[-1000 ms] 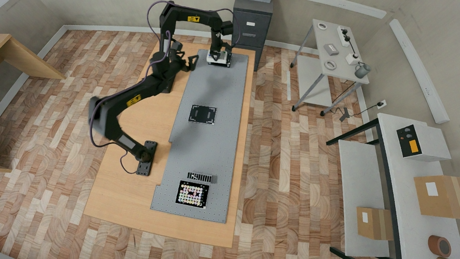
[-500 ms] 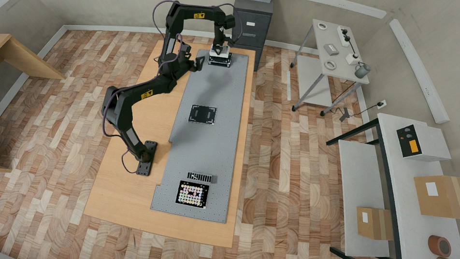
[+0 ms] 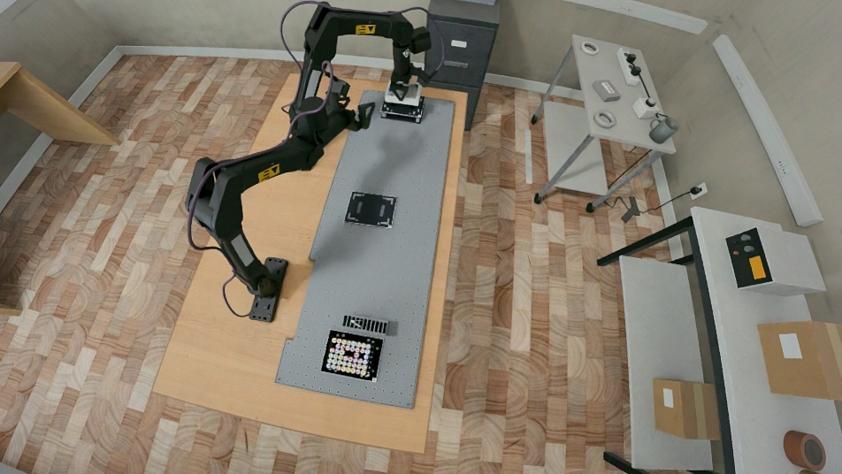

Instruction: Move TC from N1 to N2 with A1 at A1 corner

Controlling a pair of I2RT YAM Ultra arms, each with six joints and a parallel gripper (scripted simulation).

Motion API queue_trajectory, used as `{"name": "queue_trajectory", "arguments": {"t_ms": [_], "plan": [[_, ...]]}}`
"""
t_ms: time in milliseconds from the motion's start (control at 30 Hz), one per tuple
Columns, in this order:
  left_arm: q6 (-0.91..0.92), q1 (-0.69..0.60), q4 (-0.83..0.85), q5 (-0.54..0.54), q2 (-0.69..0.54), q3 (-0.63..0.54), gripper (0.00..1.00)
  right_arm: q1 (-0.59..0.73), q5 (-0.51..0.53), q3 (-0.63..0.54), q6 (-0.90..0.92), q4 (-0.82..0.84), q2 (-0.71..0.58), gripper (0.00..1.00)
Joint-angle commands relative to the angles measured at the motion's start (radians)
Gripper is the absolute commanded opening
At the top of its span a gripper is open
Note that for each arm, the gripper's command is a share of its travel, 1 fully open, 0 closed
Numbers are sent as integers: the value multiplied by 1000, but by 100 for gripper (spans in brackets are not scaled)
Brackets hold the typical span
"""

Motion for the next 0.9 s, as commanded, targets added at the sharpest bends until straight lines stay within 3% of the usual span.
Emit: {"name": "queue_trajectory", "arguments": {"t_ms": [0, 267, 867], "plan": [[12, 9, 12, 11, 7, -19, 84, -3, -11, 27, -6, 5, -20, 100], [14, 10, 28, 14, 8, -6, 84, -3, -11, 27, -6, 5, -20, 100], [8, 6, 143, 17, 28, -109, 84, -3, -11, 27, -6, 5, -20, 100]]}}
